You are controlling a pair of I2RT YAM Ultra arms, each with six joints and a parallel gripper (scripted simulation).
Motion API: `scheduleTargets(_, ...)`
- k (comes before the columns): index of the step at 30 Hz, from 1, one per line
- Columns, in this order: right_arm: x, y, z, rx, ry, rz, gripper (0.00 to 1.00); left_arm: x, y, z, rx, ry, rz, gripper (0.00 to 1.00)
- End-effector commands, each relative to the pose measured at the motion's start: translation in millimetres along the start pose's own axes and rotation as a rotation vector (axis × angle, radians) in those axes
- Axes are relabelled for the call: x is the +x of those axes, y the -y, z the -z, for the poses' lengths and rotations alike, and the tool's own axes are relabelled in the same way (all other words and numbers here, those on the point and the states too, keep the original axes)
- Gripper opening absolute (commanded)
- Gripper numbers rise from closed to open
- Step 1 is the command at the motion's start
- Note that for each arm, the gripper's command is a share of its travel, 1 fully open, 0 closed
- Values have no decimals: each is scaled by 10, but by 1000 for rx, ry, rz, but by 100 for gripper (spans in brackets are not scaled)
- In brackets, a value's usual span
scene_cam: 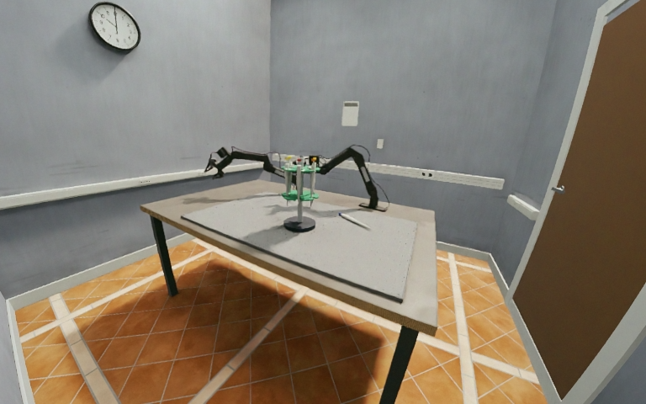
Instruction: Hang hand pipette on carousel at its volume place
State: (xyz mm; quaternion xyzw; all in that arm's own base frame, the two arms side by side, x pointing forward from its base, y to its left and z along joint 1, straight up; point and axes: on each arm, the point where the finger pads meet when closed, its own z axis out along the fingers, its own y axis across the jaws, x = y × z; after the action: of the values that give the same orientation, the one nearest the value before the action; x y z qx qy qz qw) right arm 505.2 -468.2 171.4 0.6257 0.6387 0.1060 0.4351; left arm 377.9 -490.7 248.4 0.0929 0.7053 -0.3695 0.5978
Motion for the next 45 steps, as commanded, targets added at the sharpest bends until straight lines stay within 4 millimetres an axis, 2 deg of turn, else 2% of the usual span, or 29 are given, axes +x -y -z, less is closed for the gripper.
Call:
scheduleTargets(1,-337,-124,105,60,-65,19,100,-235,11,129,18,31,11,100)
scheduleTargets(10,-554,-104,105,60,-65,19,100,-304,-64,311,11,19,7,100)
scheduleTargets(11,-554,-104,105,60,-65,19,100,-290,-10,279,15,24,9,100)
scheduleTargets(45,-554,-104,105,60,-65,19,100,-290,-10,279,15,24,9,100)
